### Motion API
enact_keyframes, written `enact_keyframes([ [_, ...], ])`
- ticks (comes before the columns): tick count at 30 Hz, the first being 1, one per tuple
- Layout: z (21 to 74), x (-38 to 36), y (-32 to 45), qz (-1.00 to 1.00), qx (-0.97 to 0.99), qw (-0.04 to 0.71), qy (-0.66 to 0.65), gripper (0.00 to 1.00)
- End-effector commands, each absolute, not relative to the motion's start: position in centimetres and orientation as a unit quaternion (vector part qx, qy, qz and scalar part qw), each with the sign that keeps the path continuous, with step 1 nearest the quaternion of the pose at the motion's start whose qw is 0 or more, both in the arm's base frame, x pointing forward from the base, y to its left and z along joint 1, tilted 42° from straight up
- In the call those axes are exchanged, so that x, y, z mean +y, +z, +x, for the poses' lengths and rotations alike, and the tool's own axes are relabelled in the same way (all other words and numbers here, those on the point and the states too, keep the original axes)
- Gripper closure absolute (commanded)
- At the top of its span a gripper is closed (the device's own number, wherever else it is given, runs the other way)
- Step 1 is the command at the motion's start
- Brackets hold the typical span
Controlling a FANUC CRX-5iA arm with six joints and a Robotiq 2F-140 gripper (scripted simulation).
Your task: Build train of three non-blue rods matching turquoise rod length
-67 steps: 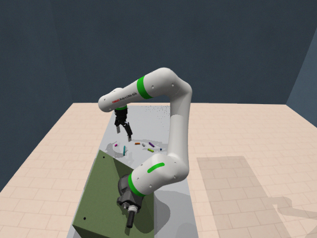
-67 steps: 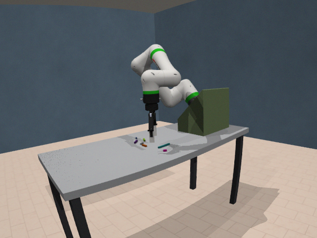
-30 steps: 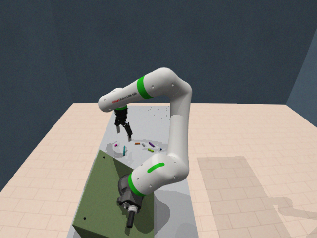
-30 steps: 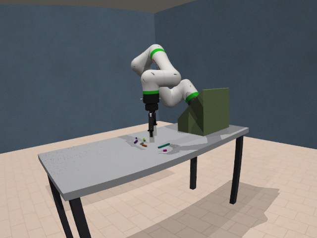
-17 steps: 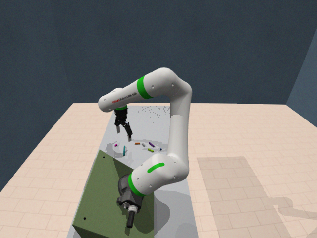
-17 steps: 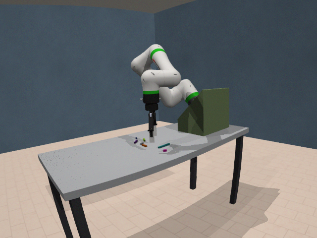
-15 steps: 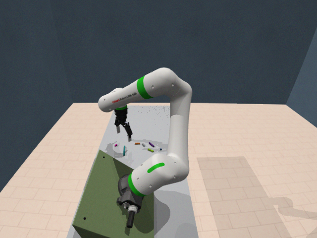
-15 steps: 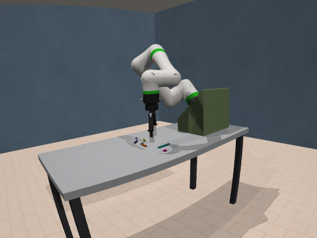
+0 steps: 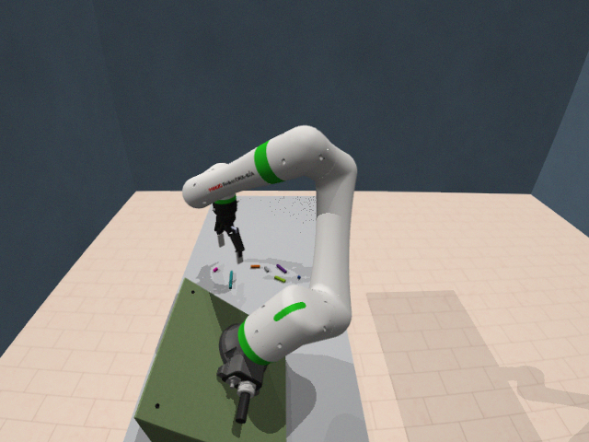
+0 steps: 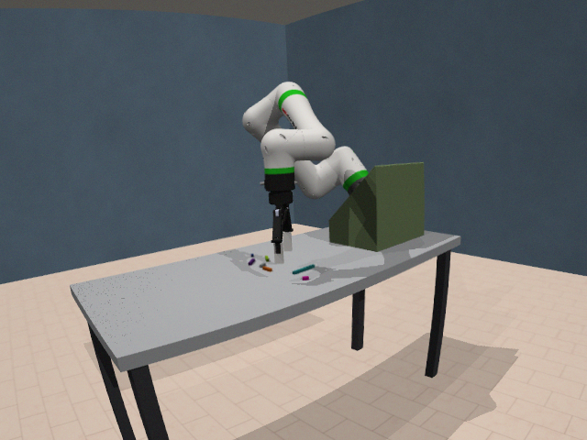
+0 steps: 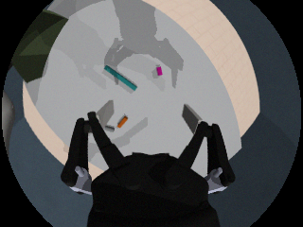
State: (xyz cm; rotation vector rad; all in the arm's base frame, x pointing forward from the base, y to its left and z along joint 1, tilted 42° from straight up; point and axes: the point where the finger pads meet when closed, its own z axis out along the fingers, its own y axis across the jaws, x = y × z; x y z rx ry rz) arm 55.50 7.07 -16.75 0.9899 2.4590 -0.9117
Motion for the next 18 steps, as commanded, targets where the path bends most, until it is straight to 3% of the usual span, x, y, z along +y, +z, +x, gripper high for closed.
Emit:
enact_keyframes([
  [1,55.51,7.10,-16.74,0.397,0.843,0.187,-0.310,0.00],
  [18,55.51,7.10,-16.74,0.604,0.709,0.262,-0.250,0.00],
])
